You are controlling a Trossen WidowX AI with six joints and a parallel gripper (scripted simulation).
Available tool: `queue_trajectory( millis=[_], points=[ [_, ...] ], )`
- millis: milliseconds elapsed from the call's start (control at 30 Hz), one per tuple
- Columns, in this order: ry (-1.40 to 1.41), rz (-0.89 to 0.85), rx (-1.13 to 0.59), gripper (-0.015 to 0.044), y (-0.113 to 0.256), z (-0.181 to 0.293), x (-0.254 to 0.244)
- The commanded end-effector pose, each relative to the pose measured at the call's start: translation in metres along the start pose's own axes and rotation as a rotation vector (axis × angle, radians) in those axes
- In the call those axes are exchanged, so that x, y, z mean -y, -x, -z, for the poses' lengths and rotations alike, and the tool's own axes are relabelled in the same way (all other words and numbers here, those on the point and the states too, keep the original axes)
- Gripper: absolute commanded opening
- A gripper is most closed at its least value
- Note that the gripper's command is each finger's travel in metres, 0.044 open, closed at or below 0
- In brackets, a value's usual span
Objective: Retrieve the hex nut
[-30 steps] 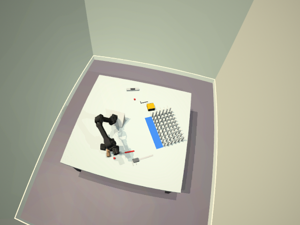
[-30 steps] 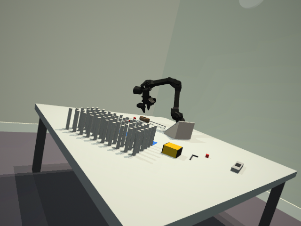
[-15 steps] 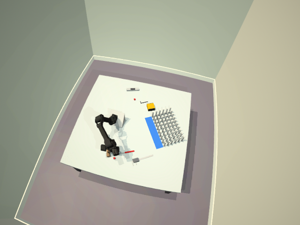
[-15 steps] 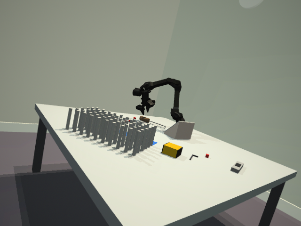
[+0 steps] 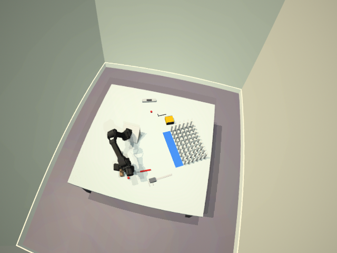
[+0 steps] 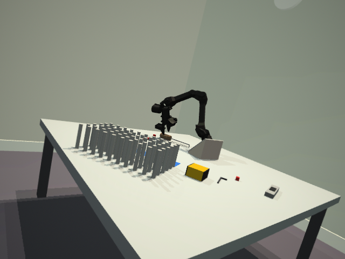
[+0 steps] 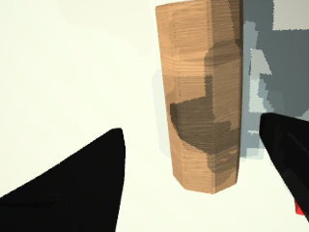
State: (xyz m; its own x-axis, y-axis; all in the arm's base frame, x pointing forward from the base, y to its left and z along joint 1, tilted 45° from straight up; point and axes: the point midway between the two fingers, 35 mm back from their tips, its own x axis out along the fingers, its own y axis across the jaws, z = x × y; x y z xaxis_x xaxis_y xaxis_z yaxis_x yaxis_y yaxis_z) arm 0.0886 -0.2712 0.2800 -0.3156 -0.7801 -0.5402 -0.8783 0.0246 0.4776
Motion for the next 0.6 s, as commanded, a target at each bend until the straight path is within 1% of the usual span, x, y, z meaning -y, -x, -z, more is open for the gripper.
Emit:
queue_trajectory(
  millis=[0,400,567],
  points=[
    [0.016,0.0,0.011,0.028,-0.01,-0.003,0.005],
    [0.018,-0.002,0.008,0.028,-0.025,-0.004,0.01],
    [0.018,-0.002,0.008,0.0247,-0.025,-0.004,0.01]
  ],
)
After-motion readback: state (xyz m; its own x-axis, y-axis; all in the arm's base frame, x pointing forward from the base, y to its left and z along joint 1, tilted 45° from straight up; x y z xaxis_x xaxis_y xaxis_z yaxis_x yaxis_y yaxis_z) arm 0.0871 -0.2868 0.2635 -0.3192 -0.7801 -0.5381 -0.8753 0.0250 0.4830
